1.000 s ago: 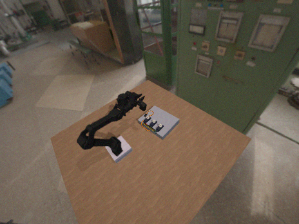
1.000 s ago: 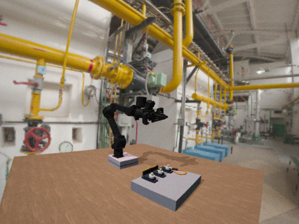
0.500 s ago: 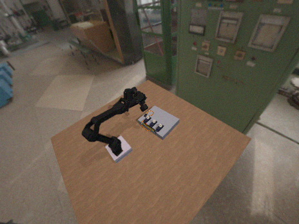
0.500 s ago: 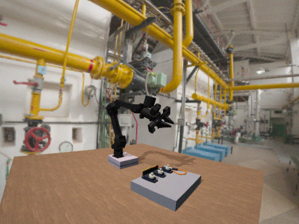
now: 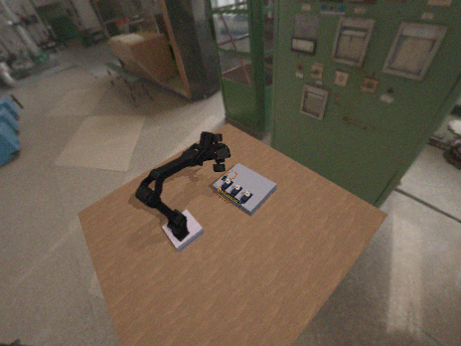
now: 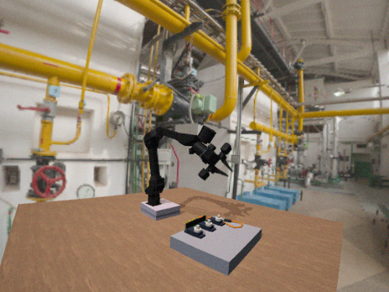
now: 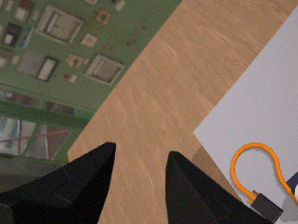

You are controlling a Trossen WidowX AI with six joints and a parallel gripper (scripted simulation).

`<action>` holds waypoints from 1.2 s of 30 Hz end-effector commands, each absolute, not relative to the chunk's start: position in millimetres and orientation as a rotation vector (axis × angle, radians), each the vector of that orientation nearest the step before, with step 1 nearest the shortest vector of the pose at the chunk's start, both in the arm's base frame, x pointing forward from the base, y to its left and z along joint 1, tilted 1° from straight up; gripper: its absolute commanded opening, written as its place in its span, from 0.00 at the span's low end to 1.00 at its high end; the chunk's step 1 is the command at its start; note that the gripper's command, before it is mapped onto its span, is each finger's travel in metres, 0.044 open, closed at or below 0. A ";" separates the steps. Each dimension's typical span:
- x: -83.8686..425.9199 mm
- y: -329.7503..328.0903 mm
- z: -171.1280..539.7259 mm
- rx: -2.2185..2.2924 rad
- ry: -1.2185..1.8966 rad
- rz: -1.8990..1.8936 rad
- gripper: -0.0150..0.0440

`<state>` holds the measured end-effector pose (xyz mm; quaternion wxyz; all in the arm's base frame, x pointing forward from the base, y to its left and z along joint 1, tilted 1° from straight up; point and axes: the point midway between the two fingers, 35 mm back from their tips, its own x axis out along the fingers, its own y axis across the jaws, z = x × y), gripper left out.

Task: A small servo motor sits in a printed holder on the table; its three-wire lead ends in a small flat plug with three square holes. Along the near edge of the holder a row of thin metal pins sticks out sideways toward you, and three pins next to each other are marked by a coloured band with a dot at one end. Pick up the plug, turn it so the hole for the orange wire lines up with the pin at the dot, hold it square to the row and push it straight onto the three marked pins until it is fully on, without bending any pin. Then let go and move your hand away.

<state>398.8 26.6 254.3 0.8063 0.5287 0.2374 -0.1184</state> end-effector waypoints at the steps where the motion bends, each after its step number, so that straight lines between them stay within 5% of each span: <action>1: 406.8 30.0 241.4 1.255 0.562 -0.343 0.45; 36: 431.3 59.6 146.1 2.001 0.634 -1.303 0.45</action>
